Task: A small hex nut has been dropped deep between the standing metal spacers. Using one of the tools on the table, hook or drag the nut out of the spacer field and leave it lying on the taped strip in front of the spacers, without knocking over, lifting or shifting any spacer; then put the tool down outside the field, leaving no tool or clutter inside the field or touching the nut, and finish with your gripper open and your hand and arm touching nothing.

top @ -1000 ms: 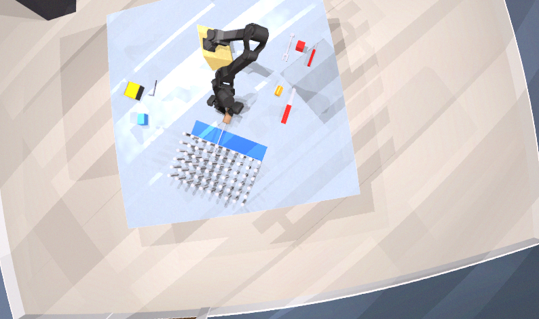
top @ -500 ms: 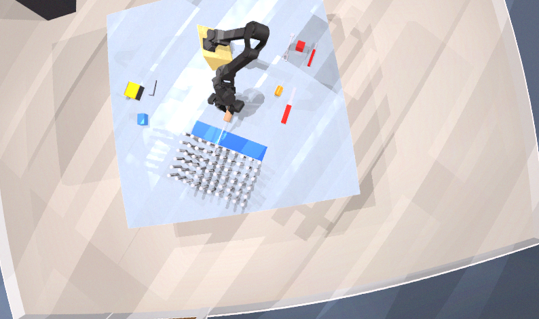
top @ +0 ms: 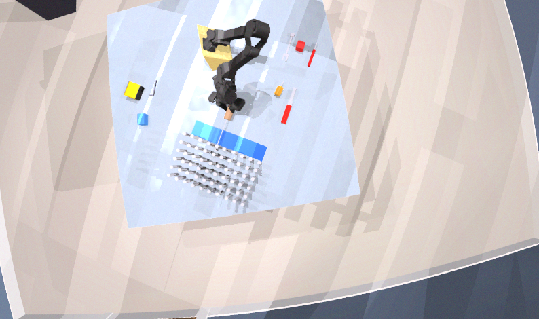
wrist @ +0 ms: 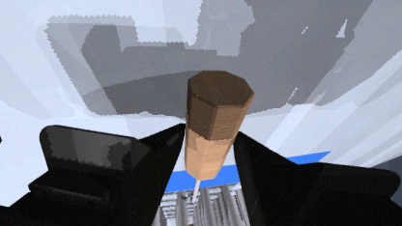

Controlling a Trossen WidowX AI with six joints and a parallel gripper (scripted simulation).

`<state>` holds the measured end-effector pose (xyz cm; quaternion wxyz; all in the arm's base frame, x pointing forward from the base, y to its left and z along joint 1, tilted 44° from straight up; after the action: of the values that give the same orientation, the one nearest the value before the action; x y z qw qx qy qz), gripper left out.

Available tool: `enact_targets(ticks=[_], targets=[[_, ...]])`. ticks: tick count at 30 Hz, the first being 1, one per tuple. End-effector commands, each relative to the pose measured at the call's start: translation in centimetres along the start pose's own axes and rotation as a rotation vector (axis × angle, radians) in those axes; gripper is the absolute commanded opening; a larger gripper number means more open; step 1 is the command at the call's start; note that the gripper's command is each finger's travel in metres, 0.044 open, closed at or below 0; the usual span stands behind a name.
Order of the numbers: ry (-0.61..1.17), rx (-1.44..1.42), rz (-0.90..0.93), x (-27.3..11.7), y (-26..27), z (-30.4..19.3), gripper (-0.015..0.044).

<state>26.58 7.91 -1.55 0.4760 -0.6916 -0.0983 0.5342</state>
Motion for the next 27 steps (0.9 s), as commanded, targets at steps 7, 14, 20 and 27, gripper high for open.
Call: enact_targets(ticks=[7, 14, 20, 27], targets=[[0.004, 0.005, 0.001, -0.3, -0.1, 0.6, 0.0], [0.003, 0.005, 0.001, -0.5, -0.1, 1.1, 0.0], [0.003, 0.006, 0.001, -0.7, -0.2, 1.4, 0.0], [0.003, 0.006, 0.001, -0.9, -0.2, 1.9, 0.0]])
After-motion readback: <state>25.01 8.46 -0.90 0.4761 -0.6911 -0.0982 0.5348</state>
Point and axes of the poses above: the point midway between the two fingers, 35 mm back from their tips, its own x axis out along the fingers, its own y axis across the jaws, z = x × y, the point moved 6 cm from there along -x, back along the fingers, and after that the axes turned 7 degrees about -x, right-handed, at the moved point
